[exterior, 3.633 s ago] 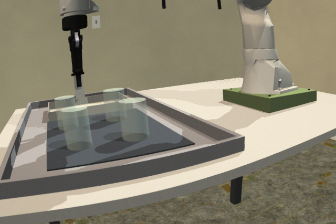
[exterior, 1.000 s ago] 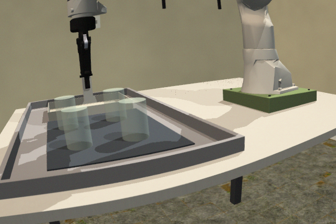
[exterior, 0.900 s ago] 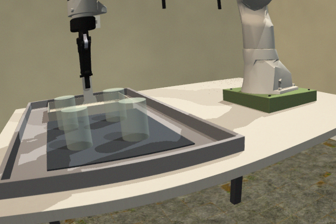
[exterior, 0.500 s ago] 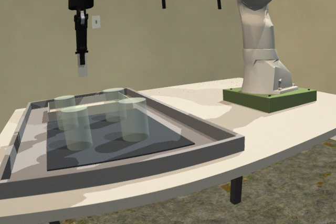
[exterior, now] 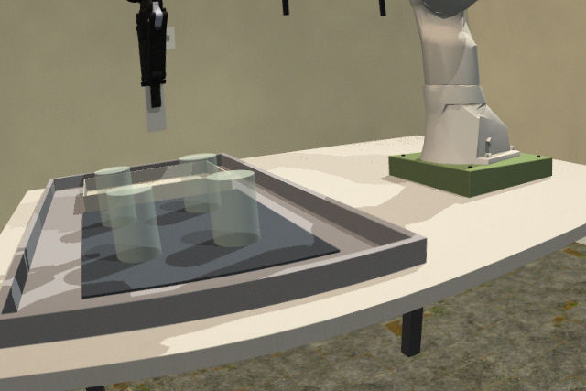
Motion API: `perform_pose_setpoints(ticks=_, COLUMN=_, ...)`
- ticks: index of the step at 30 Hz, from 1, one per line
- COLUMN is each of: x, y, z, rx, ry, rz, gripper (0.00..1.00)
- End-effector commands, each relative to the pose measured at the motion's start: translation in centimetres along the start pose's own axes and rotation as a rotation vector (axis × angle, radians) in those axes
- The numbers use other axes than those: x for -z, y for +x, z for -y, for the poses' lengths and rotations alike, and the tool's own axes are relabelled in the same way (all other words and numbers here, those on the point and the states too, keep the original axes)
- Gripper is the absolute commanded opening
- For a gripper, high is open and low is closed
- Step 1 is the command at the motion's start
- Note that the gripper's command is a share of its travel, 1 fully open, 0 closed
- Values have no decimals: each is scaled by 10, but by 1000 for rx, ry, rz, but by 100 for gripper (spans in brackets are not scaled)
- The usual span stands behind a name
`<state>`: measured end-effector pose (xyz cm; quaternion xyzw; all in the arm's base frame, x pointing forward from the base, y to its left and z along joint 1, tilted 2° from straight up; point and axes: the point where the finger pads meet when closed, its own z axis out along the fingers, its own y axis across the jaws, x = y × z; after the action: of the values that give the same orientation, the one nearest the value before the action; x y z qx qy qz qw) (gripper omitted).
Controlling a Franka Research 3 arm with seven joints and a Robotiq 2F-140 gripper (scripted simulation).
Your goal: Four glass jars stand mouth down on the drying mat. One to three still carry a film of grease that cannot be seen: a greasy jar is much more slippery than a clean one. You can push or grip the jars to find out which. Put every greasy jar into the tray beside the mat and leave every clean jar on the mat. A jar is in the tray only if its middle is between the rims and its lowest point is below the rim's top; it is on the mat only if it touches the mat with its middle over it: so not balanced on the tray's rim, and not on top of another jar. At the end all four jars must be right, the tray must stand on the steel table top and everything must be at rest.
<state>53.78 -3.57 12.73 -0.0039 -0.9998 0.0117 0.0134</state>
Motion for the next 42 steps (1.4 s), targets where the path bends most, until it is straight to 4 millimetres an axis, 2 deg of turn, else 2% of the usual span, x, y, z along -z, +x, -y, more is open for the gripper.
perform_pose_setpoints(ticks=1, x=0, y=1, z=-26, rx=-58, ry=0, rz=-5, gripper=0)
perform_pose_setpoints(ticks=9, x=0, y=-2, z=-93, rx=-58, ry=0, rz=-5, gripper=0)
perform_pose_setpoints(ticks=14, x=-9, y=-2, z=-93, rx=-58, ry=0, rz=-5, gripper=0)
perform_pose_setpoints(ticks=28, x=-76, y=-1, z=-93, rx=-58, ry=0, rz=-5, gripper=0)
perform_pose_setpoints(ticks=42, x=-76, y=-1, z=-93, rx=-58, ry=0, rz=-5, gripper=0)
